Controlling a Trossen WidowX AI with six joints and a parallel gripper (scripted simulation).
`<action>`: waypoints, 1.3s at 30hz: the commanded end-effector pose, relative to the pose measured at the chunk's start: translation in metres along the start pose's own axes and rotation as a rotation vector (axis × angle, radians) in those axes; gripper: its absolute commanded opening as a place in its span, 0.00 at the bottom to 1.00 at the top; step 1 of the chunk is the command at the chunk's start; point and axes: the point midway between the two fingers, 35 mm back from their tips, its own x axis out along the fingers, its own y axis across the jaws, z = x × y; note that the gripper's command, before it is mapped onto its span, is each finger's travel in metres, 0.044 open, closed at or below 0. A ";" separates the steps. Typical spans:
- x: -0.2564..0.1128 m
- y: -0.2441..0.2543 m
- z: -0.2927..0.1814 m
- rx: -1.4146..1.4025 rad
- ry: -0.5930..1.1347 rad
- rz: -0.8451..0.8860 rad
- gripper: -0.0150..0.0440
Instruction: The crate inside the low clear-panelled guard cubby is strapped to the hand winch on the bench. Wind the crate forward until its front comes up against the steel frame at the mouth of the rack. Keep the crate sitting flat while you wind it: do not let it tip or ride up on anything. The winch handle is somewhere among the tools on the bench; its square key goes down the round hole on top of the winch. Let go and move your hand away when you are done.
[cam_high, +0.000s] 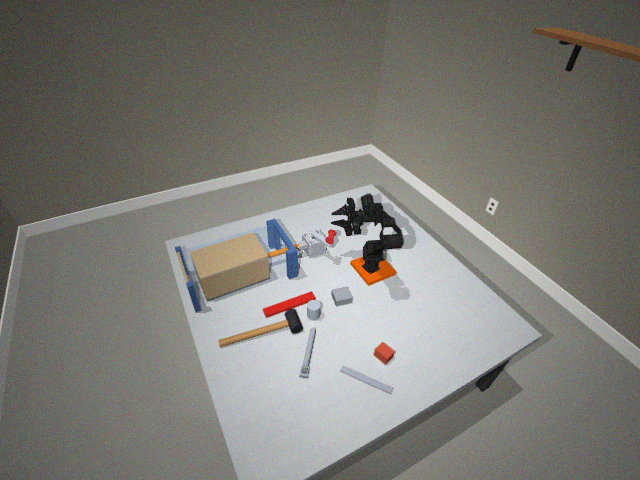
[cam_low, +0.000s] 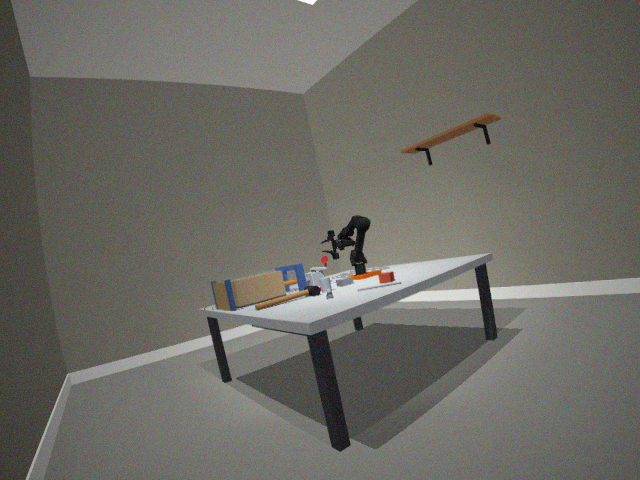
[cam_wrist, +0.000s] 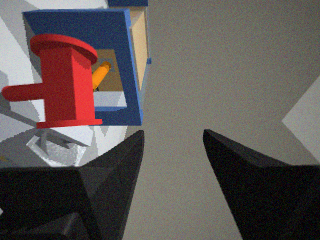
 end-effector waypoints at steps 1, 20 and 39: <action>0.000 0.000 0.000 0.003 0.000 0.000 0.66; 0.047 0.031 -0.007 1.455 0.384 0.779 1.00; 0.070 0.035 -0.006 1.831 1.618 0.803 1.00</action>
